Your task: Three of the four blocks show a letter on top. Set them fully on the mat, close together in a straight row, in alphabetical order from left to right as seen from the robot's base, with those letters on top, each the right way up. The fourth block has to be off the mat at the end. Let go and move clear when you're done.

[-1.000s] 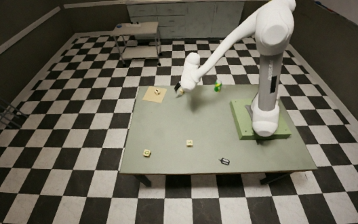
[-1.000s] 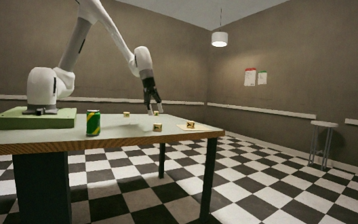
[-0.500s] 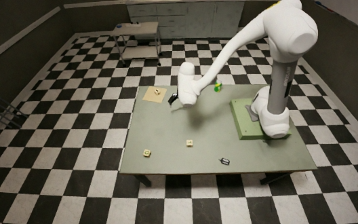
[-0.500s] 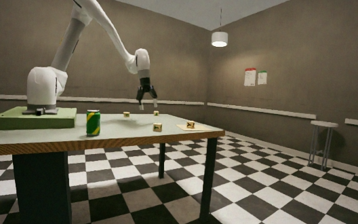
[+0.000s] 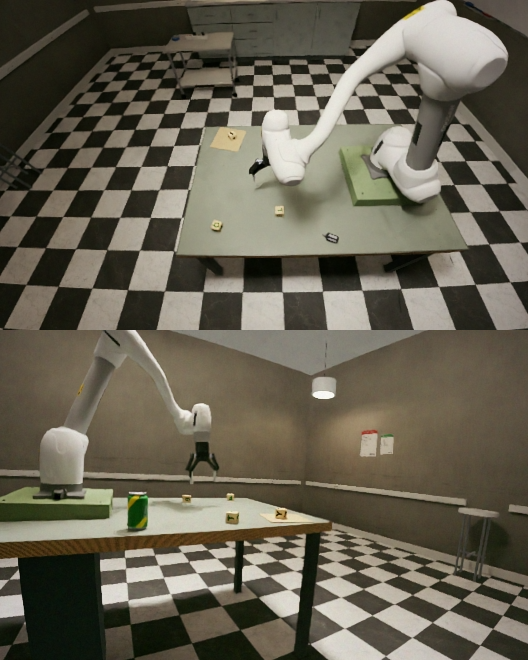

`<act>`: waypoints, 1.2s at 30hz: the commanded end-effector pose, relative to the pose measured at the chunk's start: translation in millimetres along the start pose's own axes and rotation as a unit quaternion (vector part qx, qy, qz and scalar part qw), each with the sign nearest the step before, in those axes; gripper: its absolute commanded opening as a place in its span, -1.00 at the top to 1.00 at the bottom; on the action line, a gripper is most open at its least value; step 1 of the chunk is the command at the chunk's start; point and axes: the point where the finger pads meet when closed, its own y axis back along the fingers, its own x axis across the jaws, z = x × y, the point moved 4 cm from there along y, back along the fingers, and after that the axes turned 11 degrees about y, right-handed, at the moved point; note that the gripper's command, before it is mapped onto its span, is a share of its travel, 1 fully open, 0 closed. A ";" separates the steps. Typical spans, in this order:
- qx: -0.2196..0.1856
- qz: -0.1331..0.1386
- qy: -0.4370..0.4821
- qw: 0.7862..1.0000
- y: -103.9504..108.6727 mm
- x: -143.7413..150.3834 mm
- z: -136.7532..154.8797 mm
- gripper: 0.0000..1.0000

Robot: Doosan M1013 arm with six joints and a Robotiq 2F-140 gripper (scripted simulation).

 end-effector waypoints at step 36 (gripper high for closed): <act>-0.024 0.038 -0.098 0.994 5.4 -1.6 152.8 -0.10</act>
